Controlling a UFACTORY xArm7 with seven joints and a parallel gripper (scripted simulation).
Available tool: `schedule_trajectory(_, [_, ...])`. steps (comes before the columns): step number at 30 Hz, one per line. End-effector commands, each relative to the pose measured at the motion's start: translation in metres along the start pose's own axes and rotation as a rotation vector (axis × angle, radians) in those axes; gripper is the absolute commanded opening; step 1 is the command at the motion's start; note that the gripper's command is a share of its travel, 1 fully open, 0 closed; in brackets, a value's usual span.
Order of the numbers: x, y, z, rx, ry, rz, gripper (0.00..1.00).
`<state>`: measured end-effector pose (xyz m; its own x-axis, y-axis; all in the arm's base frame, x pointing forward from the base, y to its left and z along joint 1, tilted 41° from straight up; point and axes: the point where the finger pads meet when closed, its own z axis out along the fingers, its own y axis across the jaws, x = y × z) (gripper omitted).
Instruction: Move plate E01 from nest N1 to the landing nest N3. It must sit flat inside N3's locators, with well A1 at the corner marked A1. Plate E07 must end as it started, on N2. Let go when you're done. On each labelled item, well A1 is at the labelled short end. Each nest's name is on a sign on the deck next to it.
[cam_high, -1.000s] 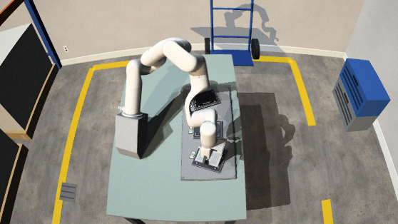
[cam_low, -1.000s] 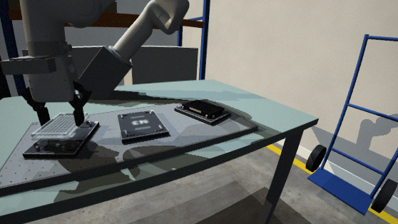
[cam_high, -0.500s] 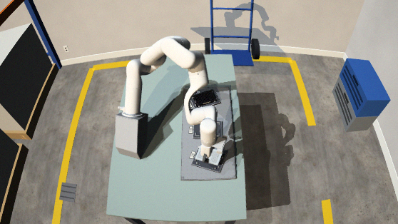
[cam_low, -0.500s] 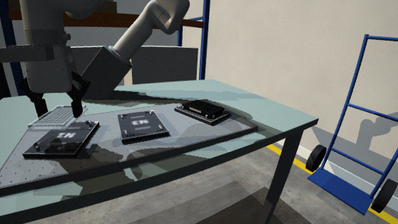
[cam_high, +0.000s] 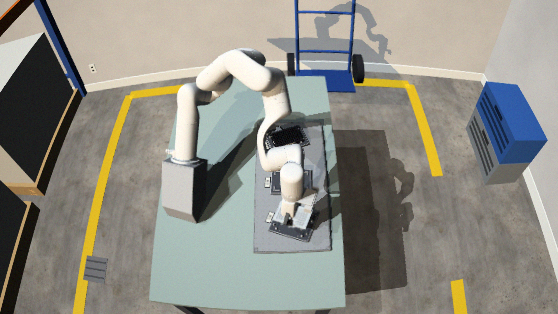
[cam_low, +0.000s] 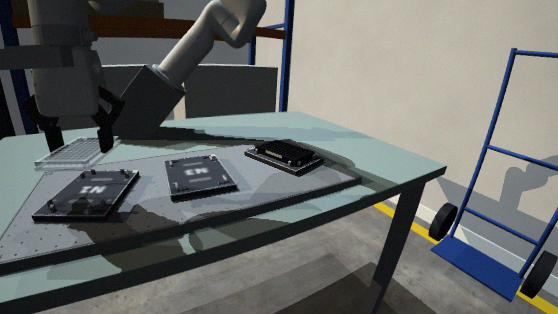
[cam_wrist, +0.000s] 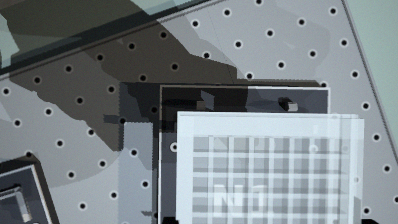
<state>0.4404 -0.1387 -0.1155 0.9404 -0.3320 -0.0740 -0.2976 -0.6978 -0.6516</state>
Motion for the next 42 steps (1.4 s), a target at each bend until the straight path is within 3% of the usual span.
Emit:
schedule_trajectory(1, [0.001, 0.001, -0.008, -0.002, 0.004, 0.0, 0.0])
schedule_trajectory(20, [0.001, 0.001, -0.037, -0.003, 0.004, 0.0, 0.0])
schedule_trajectory(29, [0.001, 0.001, -0.038, -0.003, 0.004, 0.0, 0.0])
schedule_trajectory(37, [-0.013, -0.036, -0.037, -0.003, 0.004, -0.266, 0.0])
schedule_trajectory(42, [-0.019, -0.05, -0.037, -0.003, 0.004, -0.31, 0.0])
